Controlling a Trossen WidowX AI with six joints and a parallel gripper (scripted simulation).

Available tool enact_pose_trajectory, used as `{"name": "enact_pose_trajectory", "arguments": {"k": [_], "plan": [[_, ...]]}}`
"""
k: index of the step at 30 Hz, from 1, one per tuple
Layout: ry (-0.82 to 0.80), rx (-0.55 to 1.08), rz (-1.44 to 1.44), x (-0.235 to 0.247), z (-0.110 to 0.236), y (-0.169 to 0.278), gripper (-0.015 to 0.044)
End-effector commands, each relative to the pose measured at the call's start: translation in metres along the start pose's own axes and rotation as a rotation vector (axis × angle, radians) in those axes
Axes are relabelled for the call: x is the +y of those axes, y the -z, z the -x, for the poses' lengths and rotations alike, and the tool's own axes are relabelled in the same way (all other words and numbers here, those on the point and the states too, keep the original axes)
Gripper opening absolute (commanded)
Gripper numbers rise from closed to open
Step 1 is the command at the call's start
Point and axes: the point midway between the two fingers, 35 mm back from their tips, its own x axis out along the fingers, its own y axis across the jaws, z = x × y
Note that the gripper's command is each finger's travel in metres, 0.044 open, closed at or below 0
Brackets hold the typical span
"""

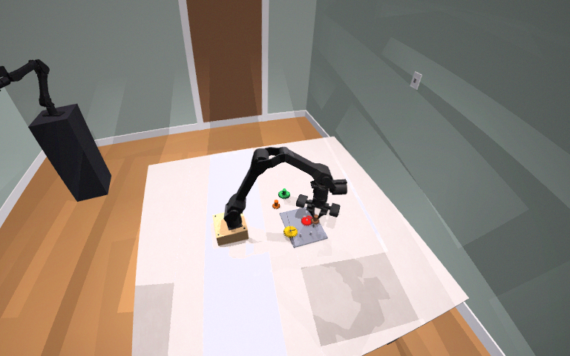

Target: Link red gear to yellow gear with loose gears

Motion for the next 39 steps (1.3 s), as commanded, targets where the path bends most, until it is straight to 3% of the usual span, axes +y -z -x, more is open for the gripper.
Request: {"name": "enact_pose_trajectory", "arguments": {"k": [1, 24, 39], "plan": [[-0.003, 0.005, 0.035, 0.001, -0.008, 0.001, 0.0000], [-0.002, 0.005, -0.426, 0.001, -0.031, 0.001, 0.0000], [-0.003, 0.005, -0.151, 0.001, -0.034, 0.001, 0.0000]]}}
